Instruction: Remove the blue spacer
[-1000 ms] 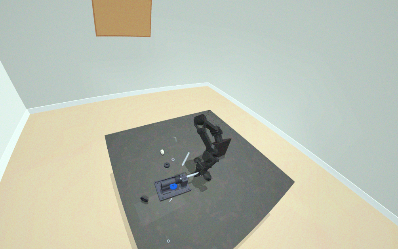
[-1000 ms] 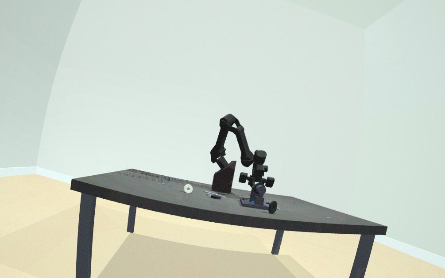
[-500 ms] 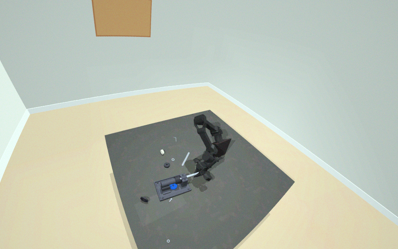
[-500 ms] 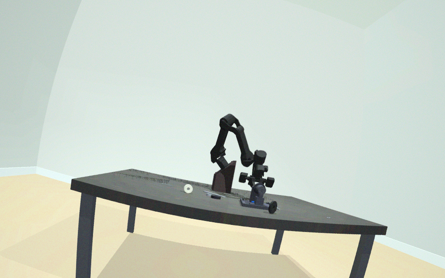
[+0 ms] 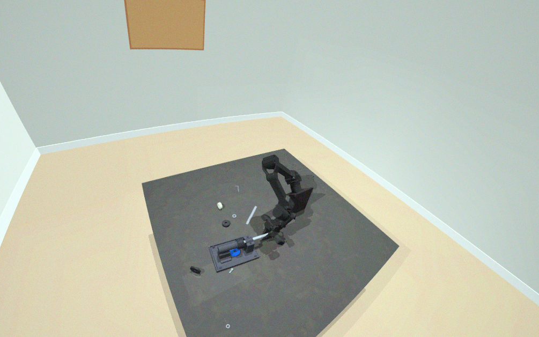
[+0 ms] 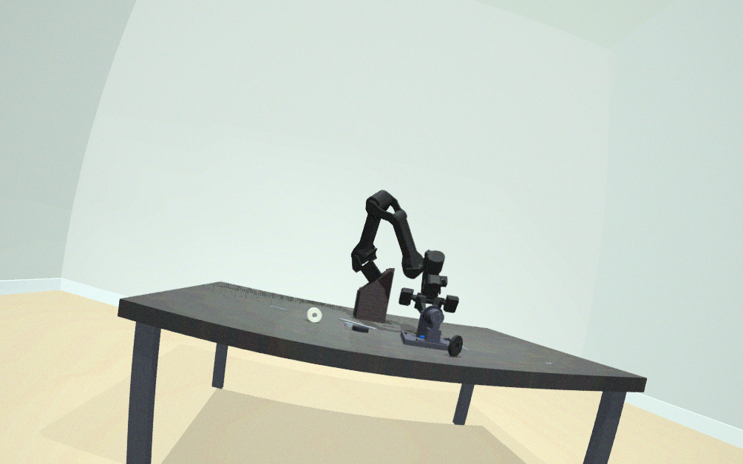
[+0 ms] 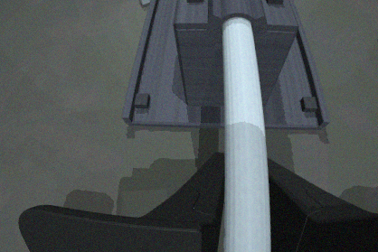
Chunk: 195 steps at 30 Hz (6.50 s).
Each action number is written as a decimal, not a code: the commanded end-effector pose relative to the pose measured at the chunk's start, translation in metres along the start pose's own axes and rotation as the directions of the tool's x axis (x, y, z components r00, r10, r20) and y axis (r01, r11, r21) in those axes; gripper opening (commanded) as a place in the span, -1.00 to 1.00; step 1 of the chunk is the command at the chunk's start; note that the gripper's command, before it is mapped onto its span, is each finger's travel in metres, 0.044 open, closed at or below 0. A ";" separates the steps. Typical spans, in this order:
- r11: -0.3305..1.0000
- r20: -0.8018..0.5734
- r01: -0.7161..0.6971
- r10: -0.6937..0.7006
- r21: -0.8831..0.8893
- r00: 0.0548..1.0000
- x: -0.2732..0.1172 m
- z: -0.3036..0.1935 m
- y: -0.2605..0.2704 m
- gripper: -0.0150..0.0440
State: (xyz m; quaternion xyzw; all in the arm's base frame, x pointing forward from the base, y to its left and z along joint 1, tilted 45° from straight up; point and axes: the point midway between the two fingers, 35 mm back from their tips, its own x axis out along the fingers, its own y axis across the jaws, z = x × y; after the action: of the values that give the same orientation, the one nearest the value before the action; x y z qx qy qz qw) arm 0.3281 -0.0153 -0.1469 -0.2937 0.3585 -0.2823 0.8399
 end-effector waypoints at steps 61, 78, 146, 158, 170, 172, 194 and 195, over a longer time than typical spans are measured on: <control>1.000 0.002 0.005 -0.005 0.007 1.000 0.000 0.000 -0.001 -0.49; 1.000 0.002 0.005 -0.005 0.007 1.000 0.001 0.002 -0.001 -0.49; 1.000 0.002 0.006 -0.006 0.007 1.000 0.006 0.007 -0.001 -0.49; 1.000 0.002 0.006 -0.006 0.007 1.000 0.007 0.008 -0.001 -0.49; 1.000 0.002 0.006 -0.006 0.007 1.000 0.010 0.011 -0.001 -0.49; 1.000 0.002 0.006 -0.006 0.007 1.000 0.011 0.012 -0.001 -0.49; 1.000 0.003 0.006 -0.006 0.007 1.000 0.017 0.018 -0.001 -0.49; 1.000 0.003 0.006 -0.006 0.007 1.000 0.017 0.018 -0.001 -0.49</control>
State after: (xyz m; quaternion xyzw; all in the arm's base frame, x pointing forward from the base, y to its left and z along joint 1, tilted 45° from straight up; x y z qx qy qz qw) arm 0.3494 -0.0218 -0.1444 -0.2915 0.3571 -0.2831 0.8410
